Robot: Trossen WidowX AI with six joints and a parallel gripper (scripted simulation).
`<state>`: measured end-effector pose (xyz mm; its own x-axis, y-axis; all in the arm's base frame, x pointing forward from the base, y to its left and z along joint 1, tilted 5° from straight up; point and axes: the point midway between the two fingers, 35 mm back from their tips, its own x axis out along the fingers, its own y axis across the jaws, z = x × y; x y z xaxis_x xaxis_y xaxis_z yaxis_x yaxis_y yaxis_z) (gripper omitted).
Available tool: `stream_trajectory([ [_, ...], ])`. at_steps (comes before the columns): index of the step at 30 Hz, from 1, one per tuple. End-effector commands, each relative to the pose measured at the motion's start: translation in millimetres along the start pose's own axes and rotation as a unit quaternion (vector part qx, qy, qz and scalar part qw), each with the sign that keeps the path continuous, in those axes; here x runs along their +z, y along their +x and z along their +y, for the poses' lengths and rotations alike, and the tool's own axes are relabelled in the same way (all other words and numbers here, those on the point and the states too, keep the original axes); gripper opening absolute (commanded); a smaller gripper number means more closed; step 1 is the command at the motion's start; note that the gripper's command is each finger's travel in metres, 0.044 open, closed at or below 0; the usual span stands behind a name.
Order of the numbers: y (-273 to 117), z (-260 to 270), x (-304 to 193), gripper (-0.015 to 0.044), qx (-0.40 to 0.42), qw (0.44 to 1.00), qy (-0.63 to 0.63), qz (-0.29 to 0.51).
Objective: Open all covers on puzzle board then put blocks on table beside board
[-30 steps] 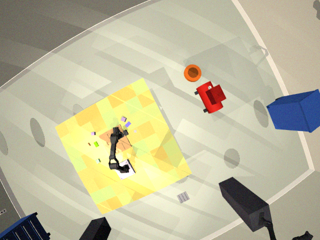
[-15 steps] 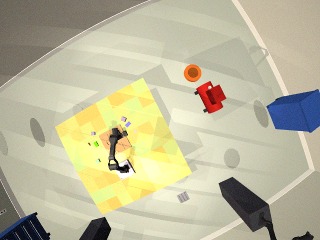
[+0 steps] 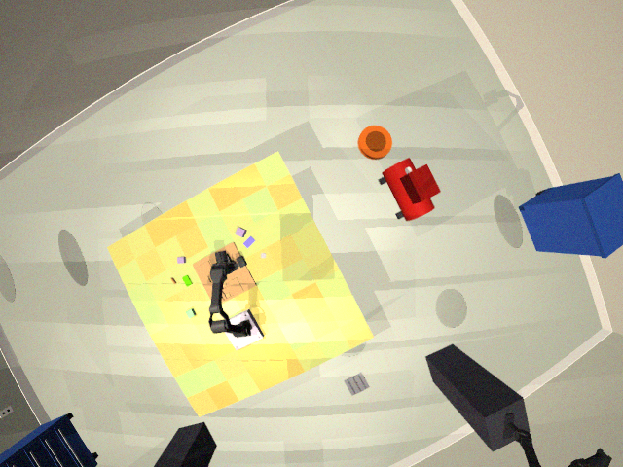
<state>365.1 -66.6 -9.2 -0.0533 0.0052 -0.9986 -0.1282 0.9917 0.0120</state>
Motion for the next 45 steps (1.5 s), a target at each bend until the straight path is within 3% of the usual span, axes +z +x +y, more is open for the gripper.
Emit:
stream_trajectory([
  [1,0.6,8.3,-0.4,0.0000,0.002,1.000,0.000,0.000],
  [45,0.3,54.5,13.4,0.0000,0.004,1.000,0.000,-0.001],
])
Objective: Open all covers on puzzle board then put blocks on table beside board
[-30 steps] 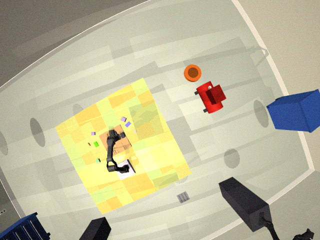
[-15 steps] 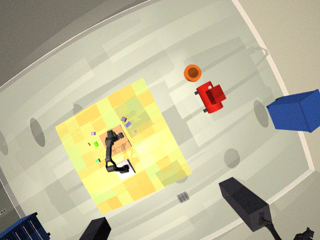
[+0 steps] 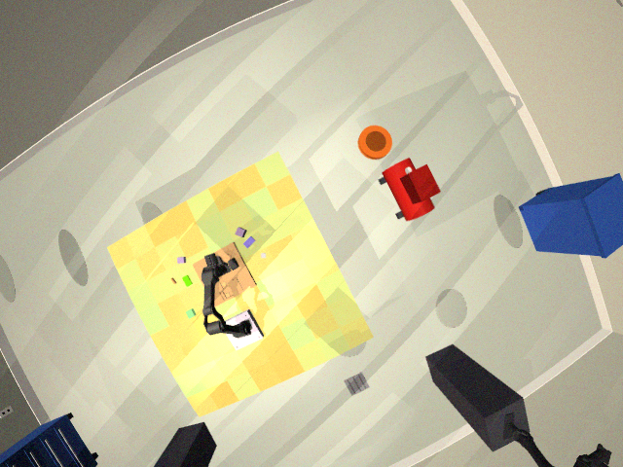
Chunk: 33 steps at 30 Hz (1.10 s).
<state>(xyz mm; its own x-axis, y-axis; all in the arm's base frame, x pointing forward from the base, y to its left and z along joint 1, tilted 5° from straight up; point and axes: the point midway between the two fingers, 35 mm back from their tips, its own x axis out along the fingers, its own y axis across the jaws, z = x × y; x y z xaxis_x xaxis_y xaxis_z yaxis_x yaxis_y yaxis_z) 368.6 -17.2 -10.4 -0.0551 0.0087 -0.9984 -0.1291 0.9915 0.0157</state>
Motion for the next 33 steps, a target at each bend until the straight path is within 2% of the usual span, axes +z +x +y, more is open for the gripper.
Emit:
stream_trajectory([
  [1,-0.9,7.0,3.9,0.0000,0.002,1.000,0.000,-0.001],
  [33,-1.7,29.2,28.2,0.0000,0.003,1.000,0.000,-0.002],
])
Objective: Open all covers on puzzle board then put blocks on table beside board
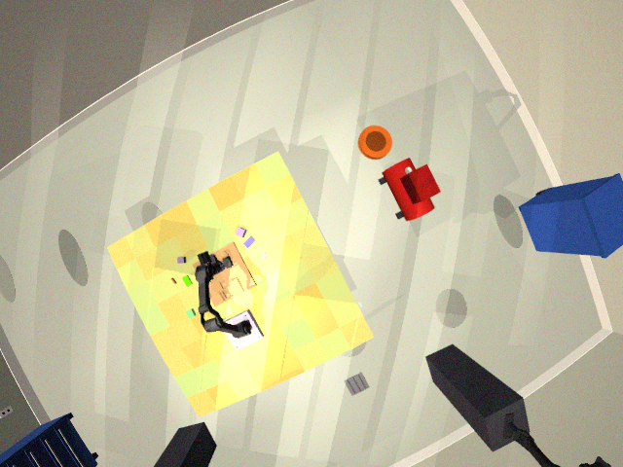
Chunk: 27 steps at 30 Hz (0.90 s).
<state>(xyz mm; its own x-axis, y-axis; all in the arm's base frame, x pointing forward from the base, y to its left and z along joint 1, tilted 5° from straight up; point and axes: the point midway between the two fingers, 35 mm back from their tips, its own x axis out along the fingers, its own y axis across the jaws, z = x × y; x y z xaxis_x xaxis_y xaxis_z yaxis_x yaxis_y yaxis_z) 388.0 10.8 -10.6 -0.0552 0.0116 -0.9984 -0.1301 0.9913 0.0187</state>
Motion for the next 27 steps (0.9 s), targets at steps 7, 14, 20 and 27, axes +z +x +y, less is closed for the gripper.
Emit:
stream_trajectory([
  [7,-1.2,8.9,13.1,0.0000,0.002,1.000,0.001,-0.003],
  [14,-5.7,9.9,14.9,0.0000,0.002,1.000,0.001,-0.003],
  [20,-13.4,10.0,15.5,0.0000,0.002,1.000,0.001,-0.003],
  [27,-22.5,10.0,16.0,0.0000,0.002,1.000,0.001,-0.003],
])
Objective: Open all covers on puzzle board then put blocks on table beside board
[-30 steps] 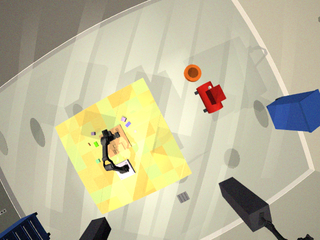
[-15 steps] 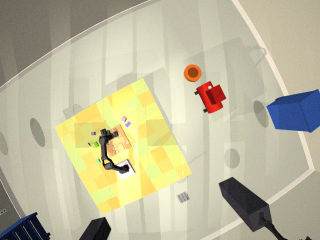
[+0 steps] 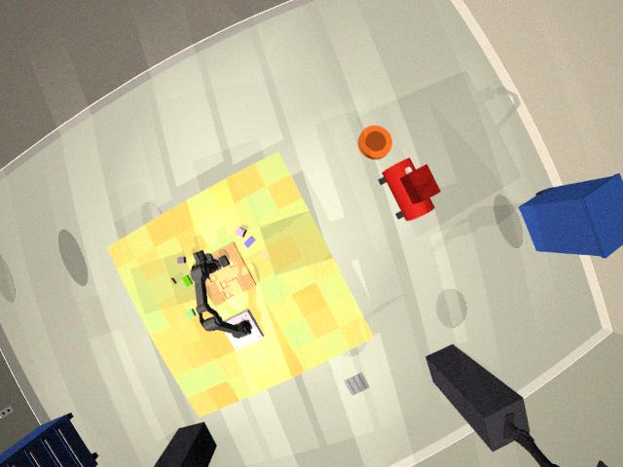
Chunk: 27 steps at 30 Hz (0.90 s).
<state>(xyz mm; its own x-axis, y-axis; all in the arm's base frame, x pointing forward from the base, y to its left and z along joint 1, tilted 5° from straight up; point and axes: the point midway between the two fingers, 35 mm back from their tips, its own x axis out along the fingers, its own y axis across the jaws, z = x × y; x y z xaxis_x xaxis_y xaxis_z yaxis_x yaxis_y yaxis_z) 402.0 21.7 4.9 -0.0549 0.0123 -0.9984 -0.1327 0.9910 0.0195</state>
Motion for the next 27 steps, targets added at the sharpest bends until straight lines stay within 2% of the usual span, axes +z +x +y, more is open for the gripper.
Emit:
stream_trajectory([
  [1,-7.7,0.7,1.5,0.0000,0.002,1.000,0.002,-0.003],
  [24,-30.2,0.9,-0.5,0.0000,0.000,1.000,0.005,0.000],
  [27,-34.8,6.7,-11.4,0.0000,0.000,0.998,0.070,0.000],
])
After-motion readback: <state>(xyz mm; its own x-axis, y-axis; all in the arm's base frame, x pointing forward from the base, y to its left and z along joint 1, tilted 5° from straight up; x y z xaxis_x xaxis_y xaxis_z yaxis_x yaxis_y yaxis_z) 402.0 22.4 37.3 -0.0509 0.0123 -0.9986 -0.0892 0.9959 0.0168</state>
